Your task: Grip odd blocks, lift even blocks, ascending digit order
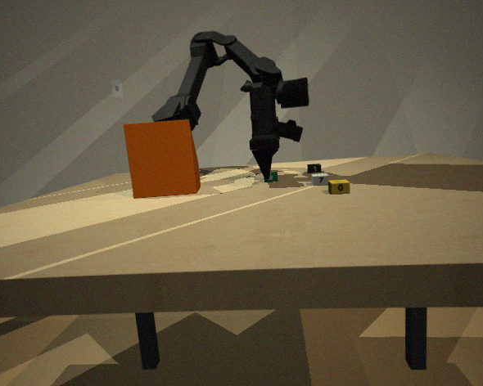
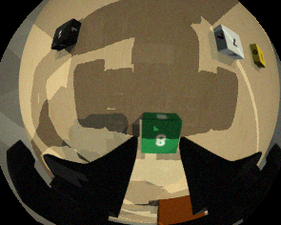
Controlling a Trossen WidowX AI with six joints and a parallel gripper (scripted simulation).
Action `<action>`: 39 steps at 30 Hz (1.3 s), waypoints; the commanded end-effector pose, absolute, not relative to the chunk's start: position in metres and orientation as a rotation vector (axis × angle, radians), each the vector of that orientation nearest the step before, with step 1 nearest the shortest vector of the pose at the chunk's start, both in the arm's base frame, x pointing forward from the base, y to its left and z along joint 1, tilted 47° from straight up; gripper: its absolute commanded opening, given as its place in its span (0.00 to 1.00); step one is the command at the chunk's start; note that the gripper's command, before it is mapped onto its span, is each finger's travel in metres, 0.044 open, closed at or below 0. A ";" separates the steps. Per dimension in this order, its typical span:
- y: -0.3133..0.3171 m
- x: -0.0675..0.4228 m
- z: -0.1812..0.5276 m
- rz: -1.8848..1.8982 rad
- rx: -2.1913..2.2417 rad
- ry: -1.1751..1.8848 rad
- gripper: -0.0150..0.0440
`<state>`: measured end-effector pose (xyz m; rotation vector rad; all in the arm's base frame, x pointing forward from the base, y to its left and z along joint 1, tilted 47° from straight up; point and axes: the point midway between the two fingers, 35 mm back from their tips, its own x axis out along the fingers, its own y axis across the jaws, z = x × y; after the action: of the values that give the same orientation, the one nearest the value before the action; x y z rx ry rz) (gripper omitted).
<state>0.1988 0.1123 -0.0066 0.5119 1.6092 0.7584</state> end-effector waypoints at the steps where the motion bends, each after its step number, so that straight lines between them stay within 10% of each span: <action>1: 0.113 0.199 -0.007 0.757 0.516 1.609 0.46; 39: 0.102 0.202 0.004 0.757 0.516 1.609 0.46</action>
<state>0.2009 0.1033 0.0023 0.5220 1.6105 0.7547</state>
